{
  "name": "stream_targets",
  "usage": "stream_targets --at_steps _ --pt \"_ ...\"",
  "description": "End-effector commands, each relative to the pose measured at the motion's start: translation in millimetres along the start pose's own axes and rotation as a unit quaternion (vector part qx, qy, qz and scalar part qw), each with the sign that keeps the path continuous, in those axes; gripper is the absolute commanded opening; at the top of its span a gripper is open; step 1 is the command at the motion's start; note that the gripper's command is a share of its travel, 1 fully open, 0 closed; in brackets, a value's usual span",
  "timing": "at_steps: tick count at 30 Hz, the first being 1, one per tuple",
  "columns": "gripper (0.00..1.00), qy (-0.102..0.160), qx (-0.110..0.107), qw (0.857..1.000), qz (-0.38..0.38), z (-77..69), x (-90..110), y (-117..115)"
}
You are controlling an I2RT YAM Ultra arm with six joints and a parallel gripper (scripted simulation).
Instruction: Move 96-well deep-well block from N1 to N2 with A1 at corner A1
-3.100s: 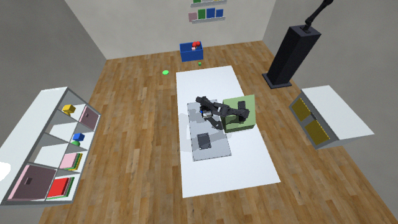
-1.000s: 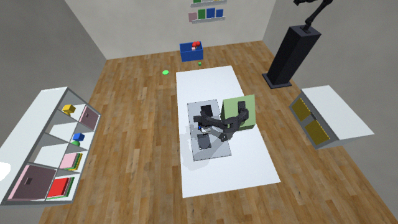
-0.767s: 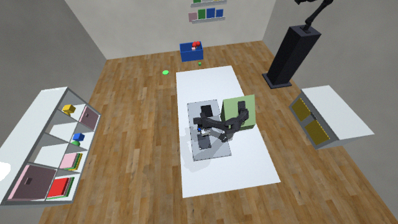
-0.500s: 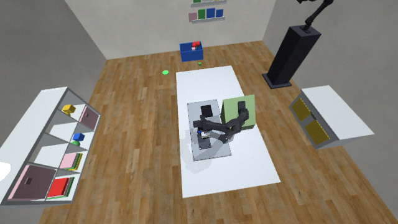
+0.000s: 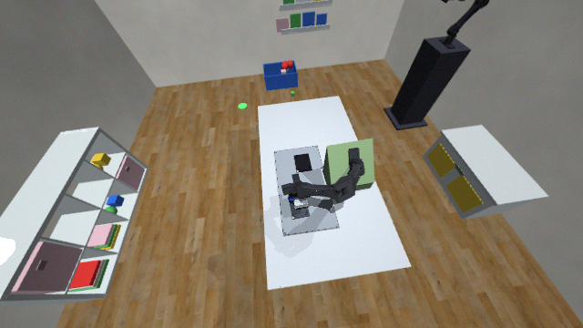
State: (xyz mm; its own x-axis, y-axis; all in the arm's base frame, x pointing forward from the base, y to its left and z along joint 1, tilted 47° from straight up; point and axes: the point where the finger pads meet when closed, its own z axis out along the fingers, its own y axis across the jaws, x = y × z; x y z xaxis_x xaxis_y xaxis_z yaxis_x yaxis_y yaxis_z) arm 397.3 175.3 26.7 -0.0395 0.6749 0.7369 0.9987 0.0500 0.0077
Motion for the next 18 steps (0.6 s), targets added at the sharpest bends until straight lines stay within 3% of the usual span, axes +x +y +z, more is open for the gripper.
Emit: stream_targets --at_steps 1,5,18 --pt "0.0 -0.001 -0.014 1.0 0.008 -12.2 9 9" --pt "0.0 -0.001 -0.014 1.0 0.008 -12.3 22 14" --pt "0.0 -0.001 -0.014 1.0 0.008 -12.3 21 14"
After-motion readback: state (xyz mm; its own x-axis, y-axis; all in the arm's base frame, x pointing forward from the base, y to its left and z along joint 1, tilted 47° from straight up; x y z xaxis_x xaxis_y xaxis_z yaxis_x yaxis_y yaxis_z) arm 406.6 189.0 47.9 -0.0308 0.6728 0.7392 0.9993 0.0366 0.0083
